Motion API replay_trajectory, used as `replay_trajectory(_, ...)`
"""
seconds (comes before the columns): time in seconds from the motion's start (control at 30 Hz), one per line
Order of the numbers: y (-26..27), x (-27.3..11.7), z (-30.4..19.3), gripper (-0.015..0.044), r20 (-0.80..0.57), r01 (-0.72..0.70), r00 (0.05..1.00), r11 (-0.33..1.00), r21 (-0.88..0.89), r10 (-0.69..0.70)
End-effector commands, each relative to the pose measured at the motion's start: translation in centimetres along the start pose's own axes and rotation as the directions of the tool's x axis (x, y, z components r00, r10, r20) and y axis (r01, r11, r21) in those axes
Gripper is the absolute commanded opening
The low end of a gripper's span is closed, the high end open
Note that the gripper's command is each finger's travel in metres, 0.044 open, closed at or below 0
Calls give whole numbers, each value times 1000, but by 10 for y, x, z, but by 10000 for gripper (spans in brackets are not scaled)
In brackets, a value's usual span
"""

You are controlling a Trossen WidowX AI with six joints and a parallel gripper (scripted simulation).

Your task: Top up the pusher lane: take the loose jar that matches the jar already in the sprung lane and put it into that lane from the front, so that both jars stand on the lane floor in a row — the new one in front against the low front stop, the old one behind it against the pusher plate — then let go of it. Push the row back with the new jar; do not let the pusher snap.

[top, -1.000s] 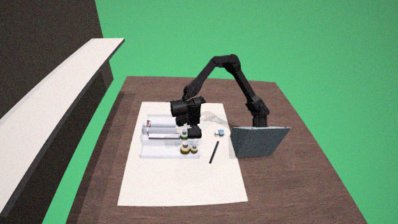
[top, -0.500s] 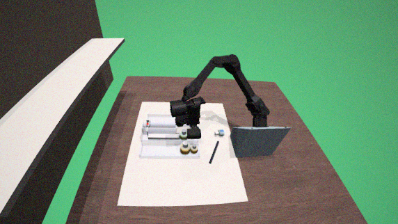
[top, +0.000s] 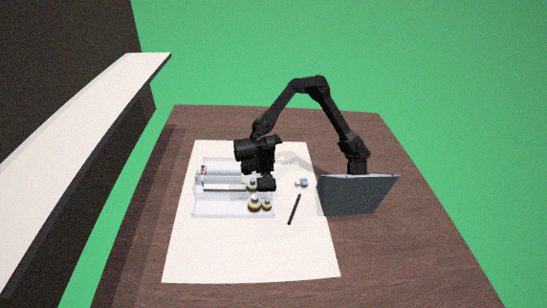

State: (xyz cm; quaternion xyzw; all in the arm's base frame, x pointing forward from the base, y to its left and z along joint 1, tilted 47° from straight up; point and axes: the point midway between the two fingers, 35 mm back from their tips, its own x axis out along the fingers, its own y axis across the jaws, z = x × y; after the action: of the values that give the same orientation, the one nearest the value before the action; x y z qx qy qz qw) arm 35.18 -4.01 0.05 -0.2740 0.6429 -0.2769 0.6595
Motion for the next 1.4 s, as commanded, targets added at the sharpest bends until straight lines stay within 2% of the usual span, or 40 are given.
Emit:
replay_trajectory(0.0,-2,2,4,0,15,8,1000,1000,14,-8)
replay_trajectory(1.37,-2,14,2,0,15,9,1000,1000,14,-9)
